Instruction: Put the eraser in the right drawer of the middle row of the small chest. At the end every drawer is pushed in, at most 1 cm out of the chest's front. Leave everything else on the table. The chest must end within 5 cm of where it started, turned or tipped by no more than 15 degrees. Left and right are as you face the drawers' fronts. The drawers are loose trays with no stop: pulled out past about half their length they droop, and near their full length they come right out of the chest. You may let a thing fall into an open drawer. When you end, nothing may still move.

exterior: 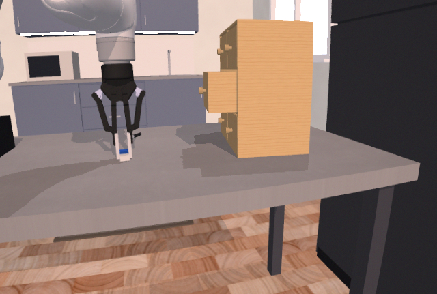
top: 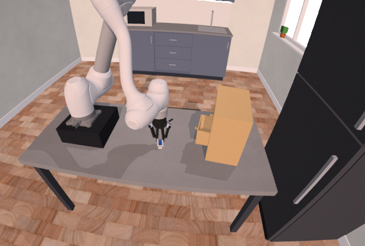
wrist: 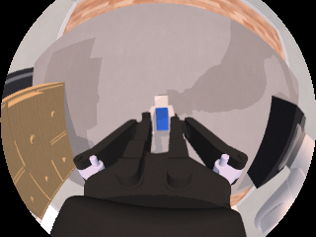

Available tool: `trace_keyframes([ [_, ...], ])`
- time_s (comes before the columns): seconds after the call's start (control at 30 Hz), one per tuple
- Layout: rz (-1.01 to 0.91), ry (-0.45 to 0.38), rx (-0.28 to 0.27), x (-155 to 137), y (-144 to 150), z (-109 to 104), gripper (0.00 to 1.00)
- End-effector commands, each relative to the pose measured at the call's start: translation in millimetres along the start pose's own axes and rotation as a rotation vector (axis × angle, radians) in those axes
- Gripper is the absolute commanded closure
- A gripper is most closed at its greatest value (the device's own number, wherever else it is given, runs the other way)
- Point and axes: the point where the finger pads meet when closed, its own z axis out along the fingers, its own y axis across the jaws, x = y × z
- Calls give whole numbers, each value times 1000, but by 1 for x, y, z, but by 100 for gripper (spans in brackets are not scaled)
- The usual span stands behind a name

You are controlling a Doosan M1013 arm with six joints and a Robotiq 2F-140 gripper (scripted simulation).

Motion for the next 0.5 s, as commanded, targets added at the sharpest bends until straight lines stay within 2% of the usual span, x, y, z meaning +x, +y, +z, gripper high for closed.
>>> trace_keyframes([
  [0.0, 0, 0, 0, 0, 0, -8, 89],
  [0.07, 0, 0, 0, 0, 0, -17, 89],
  [0.23, 0, 0, 0, 0, 0, -74, 89],
  [0.3, 0, 0, 0, 0, 0, -91, 89],
  [0.47, 0, 0, 0, 0, 0, -97, 89],
])
